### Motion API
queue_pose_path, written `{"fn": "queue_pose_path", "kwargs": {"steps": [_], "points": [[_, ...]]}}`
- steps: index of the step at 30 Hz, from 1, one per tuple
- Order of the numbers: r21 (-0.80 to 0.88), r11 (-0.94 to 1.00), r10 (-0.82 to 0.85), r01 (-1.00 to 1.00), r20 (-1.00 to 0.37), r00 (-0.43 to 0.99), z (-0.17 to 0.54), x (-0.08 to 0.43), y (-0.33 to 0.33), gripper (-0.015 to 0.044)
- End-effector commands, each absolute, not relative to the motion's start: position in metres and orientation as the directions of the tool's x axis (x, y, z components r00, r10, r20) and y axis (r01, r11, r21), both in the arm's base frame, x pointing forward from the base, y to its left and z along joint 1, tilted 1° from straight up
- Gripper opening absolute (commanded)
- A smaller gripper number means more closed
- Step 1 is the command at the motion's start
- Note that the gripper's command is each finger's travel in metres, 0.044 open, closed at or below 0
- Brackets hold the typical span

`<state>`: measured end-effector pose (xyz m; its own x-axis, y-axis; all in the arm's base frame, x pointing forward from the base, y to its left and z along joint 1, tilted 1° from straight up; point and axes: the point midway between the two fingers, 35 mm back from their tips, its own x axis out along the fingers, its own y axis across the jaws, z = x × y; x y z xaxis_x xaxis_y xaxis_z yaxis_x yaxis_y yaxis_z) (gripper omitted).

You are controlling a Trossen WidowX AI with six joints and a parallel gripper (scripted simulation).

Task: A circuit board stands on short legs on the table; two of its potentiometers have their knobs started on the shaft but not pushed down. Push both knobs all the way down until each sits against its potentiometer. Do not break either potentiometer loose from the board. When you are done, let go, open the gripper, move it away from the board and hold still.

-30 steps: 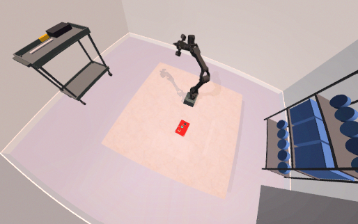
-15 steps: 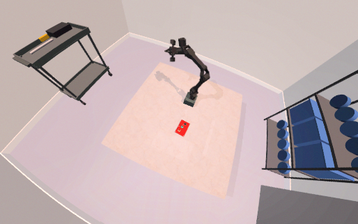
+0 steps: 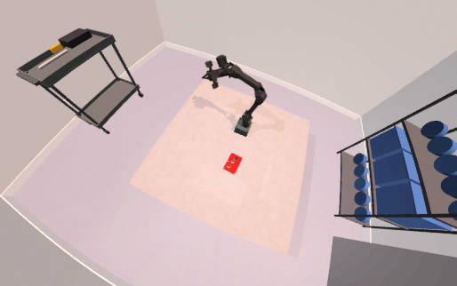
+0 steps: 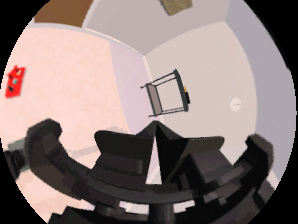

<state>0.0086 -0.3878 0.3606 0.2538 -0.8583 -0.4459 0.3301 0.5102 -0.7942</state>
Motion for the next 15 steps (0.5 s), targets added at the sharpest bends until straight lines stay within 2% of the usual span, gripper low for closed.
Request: {"fn": "queue_pose_path", "kwargs": {"steps": [1,15], "points": [[-0.784,0.566,-0.818,0.254,-0.495,0.295,0.343,0.032,-0.391,0.0],[-0.756,0.65,-0.661,-0.078,-0.613,0.433,0.301,0.124,-0.379,0.0]]}}
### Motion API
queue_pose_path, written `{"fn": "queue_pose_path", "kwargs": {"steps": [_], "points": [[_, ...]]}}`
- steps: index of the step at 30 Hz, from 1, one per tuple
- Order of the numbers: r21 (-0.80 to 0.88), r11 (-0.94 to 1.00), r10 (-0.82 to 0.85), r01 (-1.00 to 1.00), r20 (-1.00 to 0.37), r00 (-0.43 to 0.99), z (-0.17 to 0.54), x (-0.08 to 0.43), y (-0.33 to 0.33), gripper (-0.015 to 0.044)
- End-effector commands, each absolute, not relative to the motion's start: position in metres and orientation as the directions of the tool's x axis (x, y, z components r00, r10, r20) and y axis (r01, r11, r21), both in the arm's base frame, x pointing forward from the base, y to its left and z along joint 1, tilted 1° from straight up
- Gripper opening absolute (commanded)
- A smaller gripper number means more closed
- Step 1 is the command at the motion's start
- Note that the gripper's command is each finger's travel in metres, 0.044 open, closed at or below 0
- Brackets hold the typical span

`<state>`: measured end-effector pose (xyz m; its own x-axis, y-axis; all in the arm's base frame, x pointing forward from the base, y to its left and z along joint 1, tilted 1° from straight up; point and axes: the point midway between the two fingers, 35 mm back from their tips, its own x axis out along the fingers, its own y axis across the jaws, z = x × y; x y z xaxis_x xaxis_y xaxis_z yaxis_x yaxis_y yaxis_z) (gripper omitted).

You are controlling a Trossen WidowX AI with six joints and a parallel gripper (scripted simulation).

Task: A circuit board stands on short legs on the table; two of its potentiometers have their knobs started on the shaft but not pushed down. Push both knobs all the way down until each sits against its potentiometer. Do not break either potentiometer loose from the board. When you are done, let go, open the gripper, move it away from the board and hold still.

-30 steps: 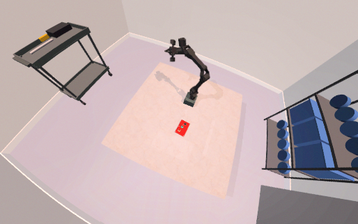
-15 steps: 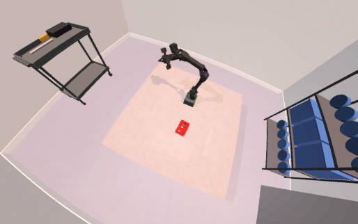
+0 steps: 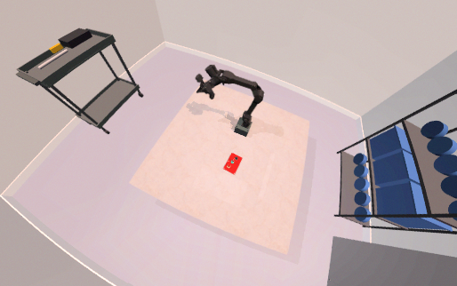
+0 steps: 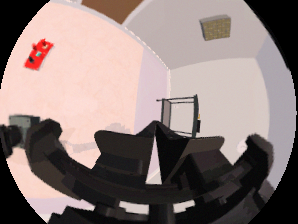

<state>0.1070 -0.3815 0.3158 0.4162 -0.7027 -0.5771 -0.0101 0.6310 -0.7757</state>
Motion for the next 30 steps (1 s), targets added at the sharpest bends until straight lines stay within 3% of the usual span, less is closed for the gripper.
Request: {"fn": "queue_pose_path", "kwargs": {"steps": [1,17,30], "points": [[-0.752,0.651,-0.649,-0.101,-0.621,0.44,0.299,0.13,-0.377,0.0],[-0.677,0.564,-0.444,-0.473,-0.732,0.517,0.256,0.225,-0.332,0.0],[-0.574,0.345,-0.272,-0.743,-0.819,0.506,0.22,0.289,-0.275,0.0]]}}
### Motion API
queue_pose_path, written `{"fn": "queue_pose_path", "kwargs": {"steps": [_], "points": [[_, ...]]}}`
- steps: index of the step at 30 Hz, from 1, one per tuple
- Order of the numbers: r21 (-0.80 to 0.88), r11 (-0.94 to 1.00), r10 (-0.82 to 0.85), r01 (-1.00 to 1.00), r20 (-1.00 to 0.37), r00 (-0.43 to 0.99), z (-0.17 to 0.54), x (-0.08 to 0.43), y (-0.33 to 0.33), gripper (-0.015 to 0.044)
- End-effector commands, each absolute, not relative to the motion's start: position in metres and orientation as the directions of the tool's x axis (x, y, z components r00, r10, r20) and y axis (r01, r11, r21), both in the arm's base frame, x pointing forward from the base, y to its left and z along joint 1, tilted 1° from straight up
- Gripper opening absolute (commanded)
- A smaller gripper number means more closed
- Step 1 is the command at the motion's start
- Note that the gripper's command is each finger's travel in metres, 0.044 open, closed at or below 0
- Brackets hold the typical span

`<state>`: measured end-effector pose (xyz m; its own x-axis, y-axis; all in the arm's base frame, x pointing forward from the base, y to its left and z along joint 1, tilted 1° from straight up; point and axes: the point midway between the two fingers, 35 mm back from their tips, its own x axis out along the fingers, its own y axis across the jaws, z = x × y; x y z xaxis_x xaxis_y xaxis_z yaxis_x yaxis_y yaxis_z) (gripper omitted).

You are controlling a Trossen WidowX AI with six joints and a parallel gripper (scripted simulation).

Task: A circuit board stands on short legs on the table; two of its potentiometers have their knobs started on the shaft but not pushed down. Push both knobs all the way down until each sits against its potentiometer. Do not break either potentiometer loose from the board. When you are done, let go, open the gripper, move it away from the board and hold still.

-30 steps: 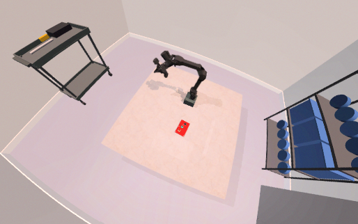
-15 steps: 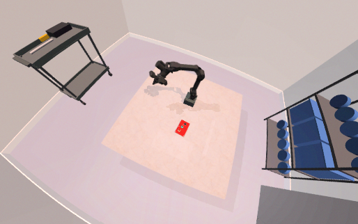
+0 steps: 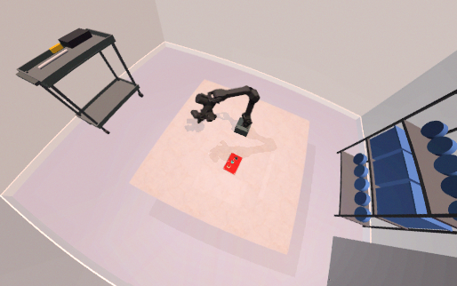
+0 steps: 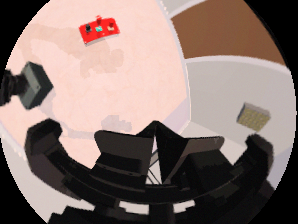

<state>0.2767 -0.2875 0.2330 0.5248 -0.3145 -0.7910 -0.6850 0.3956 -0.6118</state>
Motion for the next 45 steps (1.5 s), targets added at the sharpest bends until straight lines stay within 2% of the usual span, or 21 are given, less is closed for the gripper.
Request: {"fn": "queue_pose_path", "kwargs": {"steps": [1,12,22,37,45], "points": [[-0.564,0.322,-0.259,-0.76,-0.825,0.502,0.217,0.293,-0.27,0.0],[-0.451,0.042,-0.133,-0.892,-0.887,0.442,0.188,0.333,-0.209,0.0],[-0.337,-0.245,-0.045,-0.909,-0.932,0.358,0.163,0.357,-0.149,0.0],[-0.166,-0.656,0.023,-0.737,-0.979,0.2,0.129,0.369,-0.054,0.0],[-0.098,-0.797,0.026,-0.596,-0.991,0.128,0.115,0.366,-0.012,0.0]]}}
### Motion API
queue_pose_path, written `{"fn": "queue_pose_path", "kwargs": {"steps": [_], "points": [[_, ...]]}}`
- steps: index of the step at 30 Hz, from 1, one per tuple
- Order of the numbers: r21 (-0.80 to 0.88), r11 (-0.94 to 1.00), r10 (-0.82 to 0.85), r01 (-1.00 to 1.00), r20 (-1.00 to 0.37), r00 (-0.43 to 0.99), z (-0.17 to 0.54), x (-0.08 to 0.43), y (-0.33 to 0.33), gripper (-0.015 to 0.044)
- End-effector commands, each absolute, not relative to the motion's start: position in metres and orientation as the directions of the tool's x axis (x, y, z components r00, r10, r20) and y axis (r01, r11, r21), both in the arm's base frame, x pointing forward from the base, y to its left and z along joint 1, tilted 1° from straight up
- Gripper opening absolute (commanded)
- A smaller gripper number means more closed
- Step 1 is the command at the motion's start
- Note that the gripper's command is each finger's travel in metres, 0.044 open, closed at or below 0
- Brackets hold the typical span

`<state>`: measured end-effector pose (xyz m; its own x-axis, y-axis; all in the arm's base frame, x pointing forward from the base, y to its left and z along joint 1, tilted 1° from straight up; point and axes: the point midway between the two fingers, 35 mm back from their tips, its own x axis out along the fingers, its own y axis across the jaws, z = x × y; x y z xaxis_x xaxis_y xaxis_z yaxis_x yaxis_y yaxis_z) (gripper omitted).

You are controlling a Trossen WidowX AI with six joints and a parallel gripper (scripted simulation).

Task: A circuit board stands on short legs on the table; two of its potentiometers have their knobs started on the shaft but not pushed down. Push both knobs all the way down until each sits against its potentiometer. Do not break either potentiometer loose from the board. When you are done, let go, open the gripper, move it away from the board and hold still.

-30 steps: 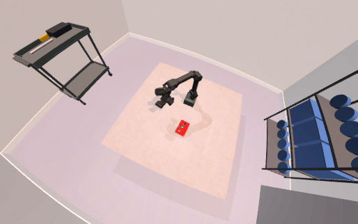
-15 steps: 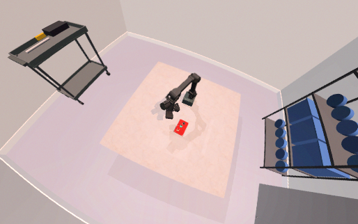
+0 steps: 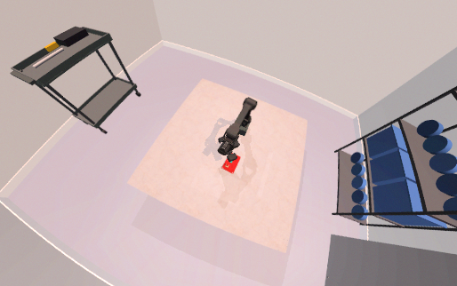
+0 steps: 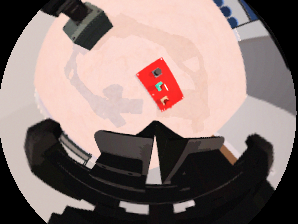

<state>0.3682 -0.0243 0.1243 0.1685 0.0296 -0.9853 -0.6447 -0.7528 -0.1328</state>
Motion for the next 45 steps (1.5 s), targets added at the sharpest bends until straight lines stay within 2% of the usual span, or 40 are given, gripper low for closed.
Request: {"fn": "queue_pose_path", "kwargs": {"steps": [1,10,45], "points": [[-0.09,-0.812,0.025,-0.576,-0.992,0.12,0.113,0.365,-0.007,0.0],[-0.021,-0.928,0.006,-0.373,-0.999,0.042,0.099,0.355,0.033,0.0],[-0.021,-0.928,0.006,-0.373,-0.999,0.042,0.058,0.357,0.033,0.0]]}}
